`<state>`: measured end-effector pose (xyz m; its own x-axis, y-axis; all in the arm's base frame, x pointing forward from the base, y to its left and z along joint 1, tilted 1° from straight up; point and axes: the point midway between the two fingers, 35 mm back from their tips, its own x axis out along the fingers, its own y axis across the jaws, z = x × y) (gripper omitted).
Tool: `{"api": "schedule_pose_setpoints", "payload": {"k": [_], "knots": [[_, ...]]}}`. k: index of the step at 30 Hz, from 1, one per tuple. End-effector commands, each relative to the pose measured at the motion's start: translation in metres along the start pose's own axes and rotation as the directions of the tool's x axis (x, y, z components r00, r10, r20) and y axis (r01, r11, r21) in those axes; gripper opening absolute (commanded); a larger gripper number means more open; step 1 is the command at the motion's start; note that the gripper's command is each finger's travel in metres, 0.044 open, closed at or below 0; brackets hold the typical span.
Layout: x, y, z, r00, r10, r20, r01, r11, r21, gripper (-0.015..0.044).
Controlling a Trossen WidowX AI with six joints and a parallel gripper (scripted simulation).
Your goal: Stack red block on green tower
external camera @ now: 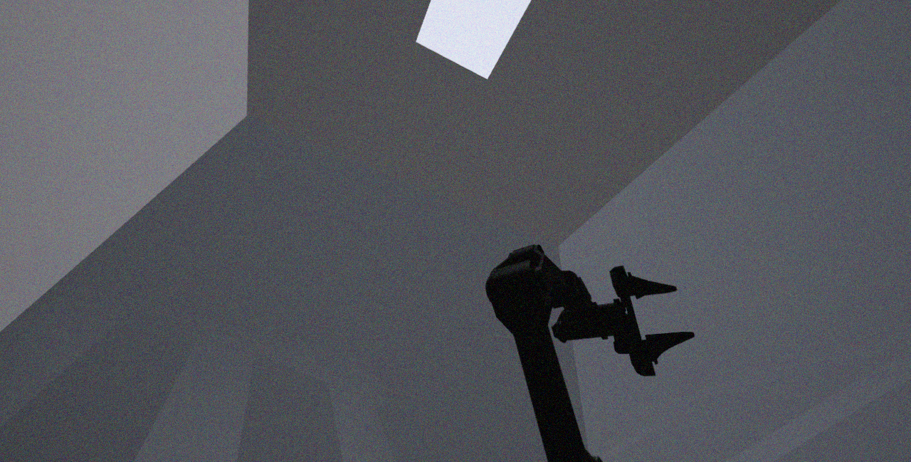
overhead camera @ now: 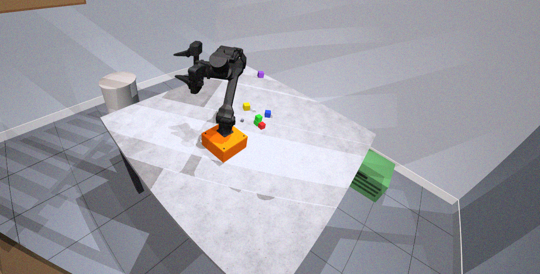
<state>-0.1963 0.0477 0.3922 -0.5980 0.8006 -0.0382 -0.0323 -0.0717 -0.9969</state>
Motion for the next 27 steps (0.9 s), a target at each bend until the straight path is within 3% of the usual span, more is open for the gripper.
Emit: {"api": "schedule_pose_setpoints", "payload": {"k": [1, 13, 20, 27], "knots": [[0.0, 0.0, 0.001, 1.0, 0.001, 0.003, -0.001, 1.0, -0.001, 0.0426], [-0.046, 0.038, 0.066, 0.93, 0.144, 0.337, -0.103, 0.985, -0.138, 0.044], [-0.091, 0.065, 0.098, 0.815, 0.247, 0.525, -0.117, 0.956, -0.268, 0.044], [-0.145, 0.099, 0.116, 0.641, 0.385, 0.664, -0.126, 0.906, -0.404, 0.044]]}}
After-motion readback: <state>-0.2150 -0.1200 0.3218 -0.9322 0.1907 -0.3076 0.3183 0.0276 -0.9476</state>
